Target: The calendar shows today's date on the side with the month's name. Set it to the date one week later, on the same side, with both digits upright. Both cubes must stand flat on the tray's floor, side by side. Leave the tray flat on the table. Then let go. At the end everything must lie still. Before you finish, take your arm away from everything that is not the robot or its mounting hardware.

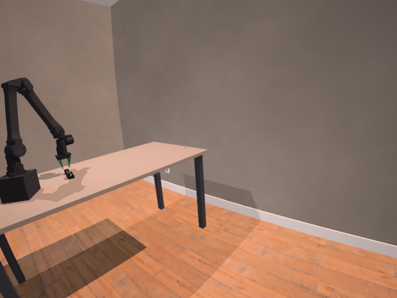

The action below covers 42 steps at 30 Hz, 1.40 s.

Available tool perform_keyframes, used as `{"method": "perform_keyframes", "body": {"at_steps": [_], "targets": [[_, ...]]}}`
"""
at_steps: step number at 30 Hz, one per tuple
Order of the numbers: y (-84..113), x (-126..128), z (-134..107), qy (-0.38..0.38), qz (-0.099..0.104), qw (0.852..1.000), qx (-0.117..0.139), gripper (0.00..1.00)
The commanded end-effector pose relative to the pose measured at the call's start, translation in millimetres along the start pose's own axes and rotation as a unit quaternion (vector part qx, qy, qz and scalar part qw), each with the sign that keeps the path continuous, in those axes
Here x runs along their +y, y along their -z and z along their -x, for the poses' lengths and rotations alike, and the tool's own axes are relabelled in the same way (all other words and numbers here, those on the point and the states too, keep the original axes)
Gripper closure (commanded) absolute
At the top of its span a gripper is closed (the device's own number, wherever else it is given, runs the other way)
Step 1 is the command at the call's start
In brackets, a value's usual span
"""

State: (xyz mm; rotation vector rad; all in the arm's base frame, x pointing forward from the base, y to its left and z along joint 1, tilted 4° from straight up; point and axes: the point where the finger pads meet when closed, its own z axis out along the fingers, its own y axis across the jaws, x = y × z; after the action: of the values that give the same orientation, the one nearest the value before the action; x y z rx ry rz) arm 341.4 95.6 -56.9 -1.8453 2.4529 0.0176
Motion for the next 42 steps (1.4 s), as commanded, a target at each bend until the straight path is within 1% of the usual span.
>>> {"method": "perform_keyframes", "body": {"at_steps": [1,5,9,42], "targets": [[0.8,-2.5,4.3,0.005,-0.008,1.0,-0.007,0.56],[-4.4,0.3,2.4,0.004,-0.002,1.0,-0.003,0.56],[-1.8,-1.3,3.5,0.004,-0.005,1.0,-0.006,0.56],[-1.8,-0.8,3.2,0.004,-0.004,1.0,-0.005,0.56]]}}
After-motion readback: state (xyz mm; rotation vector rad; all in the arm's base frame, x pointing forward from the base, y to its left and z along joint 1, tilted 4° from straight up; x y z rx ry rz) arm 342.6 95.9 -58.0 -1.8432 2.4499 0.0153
